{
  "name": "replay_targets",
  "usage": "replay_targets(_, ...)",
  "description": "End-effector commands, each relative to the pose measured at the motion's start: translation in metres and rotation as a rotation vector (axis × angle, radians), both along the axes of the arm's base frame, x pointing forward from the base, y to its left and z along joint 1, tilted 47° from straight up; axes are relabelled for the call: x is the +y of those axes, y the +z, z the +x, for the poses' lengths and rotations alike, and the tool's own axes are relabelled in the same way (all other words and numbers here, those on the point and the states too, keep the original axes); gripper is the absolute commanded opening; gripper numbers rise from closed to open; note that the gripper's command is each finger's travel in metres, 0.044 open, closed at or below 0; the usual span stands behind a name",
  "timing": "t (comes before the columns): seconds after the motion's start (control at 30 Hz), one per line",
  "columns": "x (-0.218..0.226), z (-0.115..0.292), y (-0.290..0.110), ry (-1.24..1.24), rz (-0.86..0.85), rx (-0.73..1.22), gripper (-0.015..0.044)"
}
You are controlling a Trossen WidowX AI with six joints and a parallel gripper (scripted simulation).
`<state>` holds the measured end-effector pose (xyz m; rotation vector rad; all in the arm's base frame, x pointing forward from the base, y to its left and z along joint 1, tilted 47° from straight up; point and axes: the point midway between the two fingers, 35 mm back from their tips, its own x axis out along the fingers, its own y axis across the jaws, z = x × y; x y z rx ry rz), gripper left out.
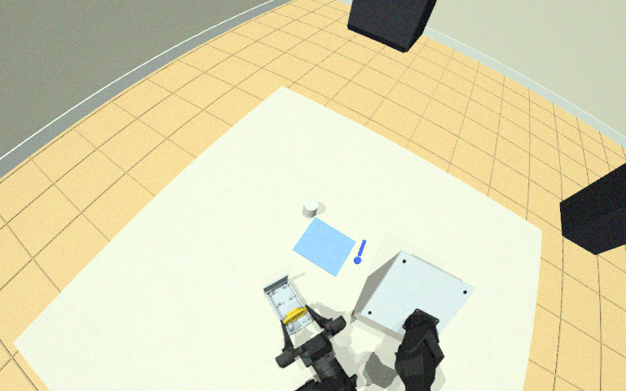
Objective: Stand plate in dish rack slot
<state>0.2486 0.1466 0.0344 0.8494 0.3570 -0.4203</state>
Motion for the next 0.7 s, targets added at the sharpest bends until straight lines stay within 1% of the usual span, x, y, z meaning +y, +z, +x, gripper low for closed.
replay_targets(0.0,0.0046,0.0007,-0.0033,-0.004,0.004,-0.009,0.0000)
replay_targets(0.4,0.0012,-0.0003,-0.0017,0.001,-0.001,0.001,0.0000)
replay_targets(0.67,0.0016,-0.0001,-0.0014,0.000,0.003,-0.001,0.0210)
